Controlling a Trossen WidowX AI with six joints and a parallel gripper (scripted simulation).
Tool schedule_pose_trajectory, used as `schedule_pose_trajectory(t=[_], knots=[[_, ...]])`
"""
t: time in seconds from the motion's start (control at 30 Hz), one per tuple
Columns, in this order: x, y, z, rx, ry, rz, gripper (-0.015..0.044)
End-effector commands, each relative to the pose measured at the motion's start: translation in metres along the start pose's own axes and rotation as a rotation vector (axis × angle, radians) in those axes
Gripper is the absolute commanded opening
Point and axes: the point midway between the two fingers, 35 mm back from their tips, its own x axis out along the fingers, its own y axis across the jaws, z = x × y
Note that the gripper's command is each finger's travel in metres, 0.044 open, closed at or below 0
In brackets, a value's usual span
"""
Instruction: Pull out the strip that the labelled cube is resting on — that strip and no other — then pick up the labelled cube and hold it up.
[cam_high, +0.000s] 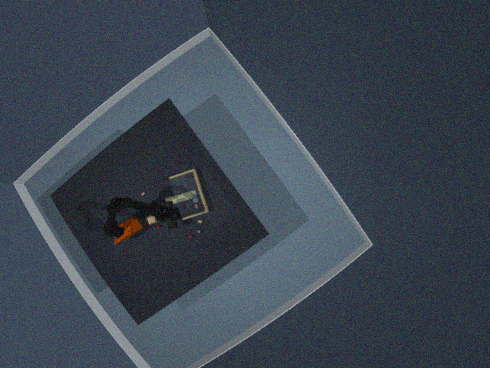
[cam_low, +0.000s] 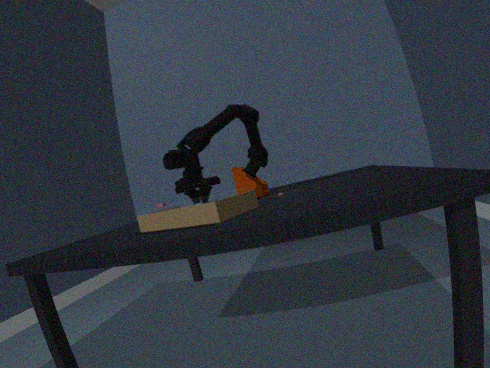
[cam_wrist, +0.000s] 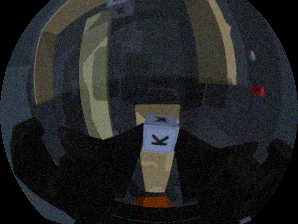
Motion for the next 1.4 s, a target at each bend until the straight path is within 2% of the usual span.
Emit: schedule_pose_trajectory(t=[0.0,0.33,0.9,1.03,1.2,1.37], knots=[[-0.012,-0.004,-0.013,0.002,0.000,-0.004,0.0000],[-0.035,-0.010,-0.049,0.007,0.004,-0.002,0.0000],[-0.035,-0.017,-0.095,0.009,0.006,-0.002,0.0000],[-0.040,-0.018,-0.097,0.009,0.006,-0.002,0.0000],[-0.070,-0.018,-0.097,0.010,0.006,-0.004,0.0000],[-0.071,-0.018,-0.097,0.010,0.006,-0.004,0.0000]])
